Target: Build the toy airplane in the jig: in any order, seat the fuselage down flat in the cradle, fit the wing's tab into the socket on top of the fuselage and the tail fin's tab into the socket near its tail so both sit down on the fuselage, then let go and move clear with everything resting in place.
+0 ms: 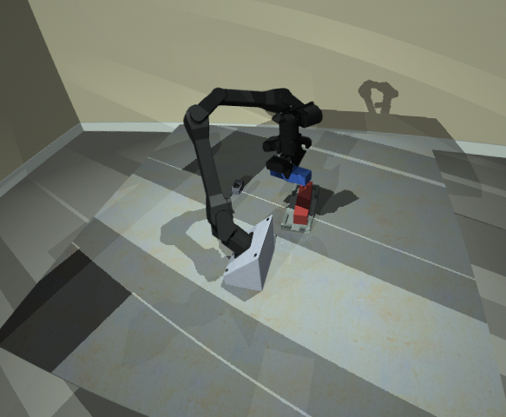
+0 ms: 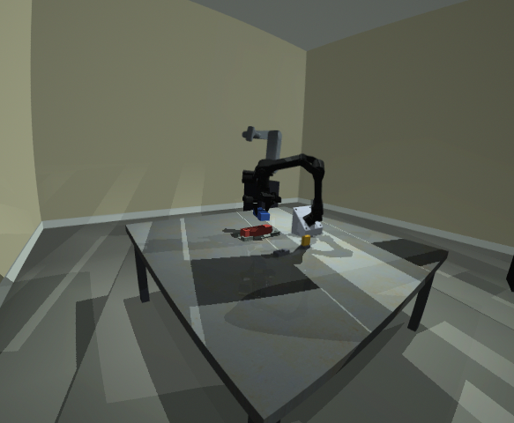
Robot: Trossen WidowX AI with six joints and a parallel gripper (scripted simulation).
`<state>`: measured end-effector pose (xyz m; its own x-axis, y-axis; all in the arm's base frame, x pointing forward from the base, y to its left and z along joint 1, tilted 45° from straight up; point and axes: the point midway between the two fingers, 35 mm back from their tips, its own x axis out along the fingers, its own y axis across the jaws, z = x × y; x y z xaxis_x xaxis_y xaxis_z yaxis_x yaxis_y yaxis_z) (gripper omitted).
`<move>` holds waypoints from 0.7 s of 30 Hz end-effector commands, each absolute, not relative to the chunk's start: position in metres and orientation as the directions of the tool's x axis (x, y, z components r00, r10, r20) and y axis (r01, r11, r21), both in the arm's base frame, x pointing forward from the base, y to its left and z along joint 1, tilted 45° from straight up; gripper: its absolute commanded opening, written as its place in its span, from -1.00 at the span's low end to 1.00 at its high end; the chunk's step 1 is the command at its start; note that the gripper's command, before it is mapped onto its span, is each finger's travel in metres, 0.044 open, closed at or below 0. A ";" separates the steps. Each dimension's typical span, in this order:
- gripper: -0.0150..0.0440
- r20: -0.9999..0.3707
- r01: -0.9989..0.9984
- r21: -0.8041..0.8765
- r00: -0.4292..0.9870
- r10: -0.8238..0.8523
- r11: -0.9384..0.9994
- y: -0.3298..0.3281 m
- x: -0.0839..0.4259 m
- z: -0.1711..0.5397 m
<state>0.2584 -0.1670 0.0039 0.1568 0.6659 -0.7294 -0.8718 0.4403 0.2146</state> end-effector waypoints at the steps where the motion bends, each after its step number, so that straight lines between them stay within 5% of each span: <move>1: -0.49 -0.728 -0.904 0.166 0.156 0.667 0.393 -0.172 0.248 -0.007; 18: -0.49 -0.716 -0.981 -0.035 0.157 0.680 0.190 -0.181 0.216 -0.044; 21: -0.22 -0.716 -0.981 -0.035 0.157 0.680 0.190 -0.181 0.216 -0.044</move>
